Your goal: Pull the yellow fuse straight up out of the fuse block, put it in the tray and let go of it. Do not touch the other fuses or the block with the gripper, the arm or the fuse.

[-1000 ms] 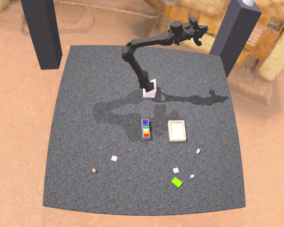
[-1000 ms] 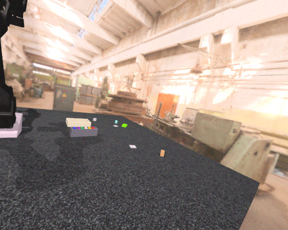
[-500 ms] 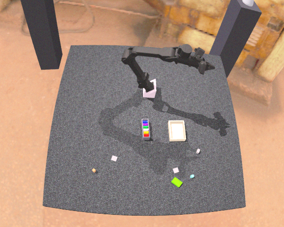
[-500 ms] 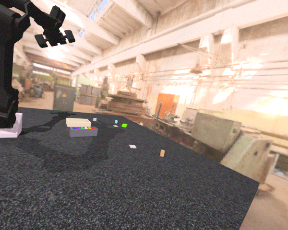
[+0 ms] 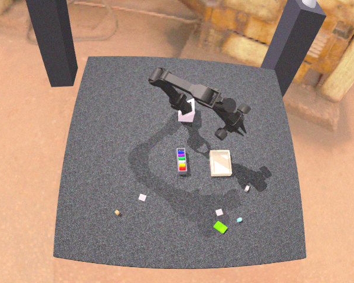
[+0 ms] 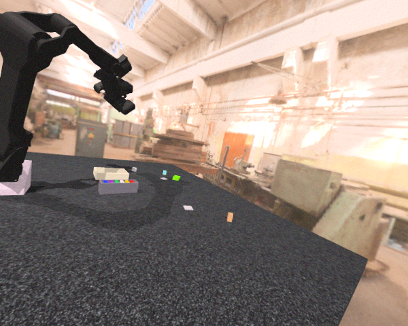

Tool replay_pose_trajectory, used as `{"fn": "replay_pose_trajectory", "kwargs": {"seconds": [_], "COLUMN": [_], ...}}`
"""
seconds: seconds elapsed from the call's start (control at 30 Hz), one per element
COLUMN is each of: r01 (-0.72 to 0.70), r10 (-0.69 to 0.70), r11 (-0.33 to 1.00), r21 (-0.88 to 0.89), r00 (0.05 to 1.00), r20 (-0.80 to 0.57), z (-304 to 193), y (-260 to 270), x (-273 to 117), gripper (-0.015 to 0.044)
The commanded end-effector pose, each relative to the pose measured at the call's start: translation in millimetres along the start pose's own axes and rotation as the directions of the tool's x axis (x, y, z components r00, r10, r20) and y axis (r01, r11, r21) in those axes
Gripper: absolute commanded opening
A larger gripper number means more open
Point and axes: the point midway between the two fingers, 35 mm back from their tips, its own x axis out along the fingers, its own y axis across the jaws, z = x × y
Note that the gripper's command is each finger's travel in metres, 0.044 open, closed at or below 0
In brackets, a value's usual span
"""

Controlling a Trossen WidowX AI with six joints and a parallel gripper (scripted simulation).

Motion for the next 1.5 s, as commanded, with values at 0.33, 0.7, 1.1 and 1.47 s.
{"fn": "replay_pose_trajectory", "kwargs": {"seconds": [0.33,0.7,1.1,1.47], "r01": [0.545,0.443,0.443,0.442], "r10": [-0.382,-0.464,-0.464,-0.464], "r11": [0.214,-0.559,-0.559,-0.559], "r21": [0.810,0.701,0.701,0.701], "r00": [0.810,0.534,0.534,0.534], "r20": [-0.445,-0.707,-0.707,-0.707], "z": [-99,-165,-163,-170], "y": [-185,-260,-265,-269], "x": [0,-28,-30,-24], "gripper": [0.0066,0.0066,0.0066,0.0066]}}
